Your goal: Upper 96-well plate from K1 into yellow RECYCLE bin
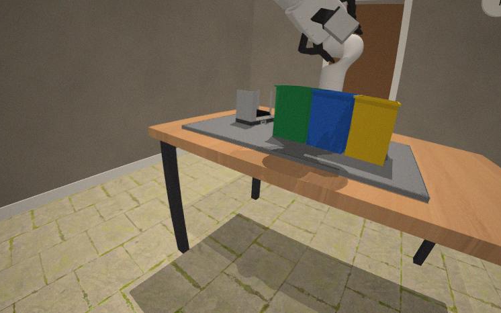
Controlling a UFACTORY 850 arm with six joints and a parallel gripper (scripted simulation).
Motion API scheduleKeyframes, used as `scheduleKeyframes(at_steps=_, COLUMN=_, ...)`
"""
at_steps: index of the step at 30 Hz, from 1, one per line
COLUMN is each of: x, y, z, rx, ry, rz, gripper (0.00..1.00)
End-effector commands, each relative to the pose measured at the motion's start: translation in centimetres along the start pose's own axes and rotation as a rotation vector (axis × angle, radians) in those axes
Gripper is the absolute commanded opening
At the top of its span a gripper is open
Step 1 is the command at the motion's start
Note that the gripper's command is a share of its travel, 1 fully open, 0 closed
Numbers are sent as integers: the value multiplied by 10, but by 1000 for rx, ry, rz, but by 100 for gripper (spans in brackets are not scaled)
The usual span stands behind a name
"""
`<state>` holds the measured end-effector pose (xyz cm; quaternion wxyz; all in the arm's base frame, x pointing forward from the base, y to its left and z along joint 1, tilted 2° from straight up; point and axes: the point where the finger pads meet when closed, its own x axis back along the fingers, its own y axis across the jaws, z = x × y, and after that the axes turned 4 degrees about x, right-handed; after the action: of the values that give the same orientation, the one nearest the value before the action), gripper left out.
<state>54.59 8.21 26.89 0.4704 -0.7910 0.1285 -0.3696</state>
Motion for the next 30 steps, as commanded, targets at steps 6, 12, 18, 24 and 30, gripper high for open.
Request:
scheduleKeyframes(at_steps=6, x=1, y=-1, z=0, rx=1, ry=1, rz=-1, gripper=100)
scheduleKeyframes(at_steps=12, x=1, y=-1, z=0, rx=1, ry=1, rz=-1, gripper=100)
scheduleKeyframes(at_steps=18, x=3, y=2, z=-4, rx=-15, ry=23, rz=-21, gripper=100)
scheduleKeyframes(at_steps=24, x=13, y=20, z=-25, rx=-47, ry=69, rz=-61, gripper=100)
scheduleKeyframes(at_steps=30, x=21, y=35, z=-45, rx=-97, ry=133, rz=-119, gripper=100)
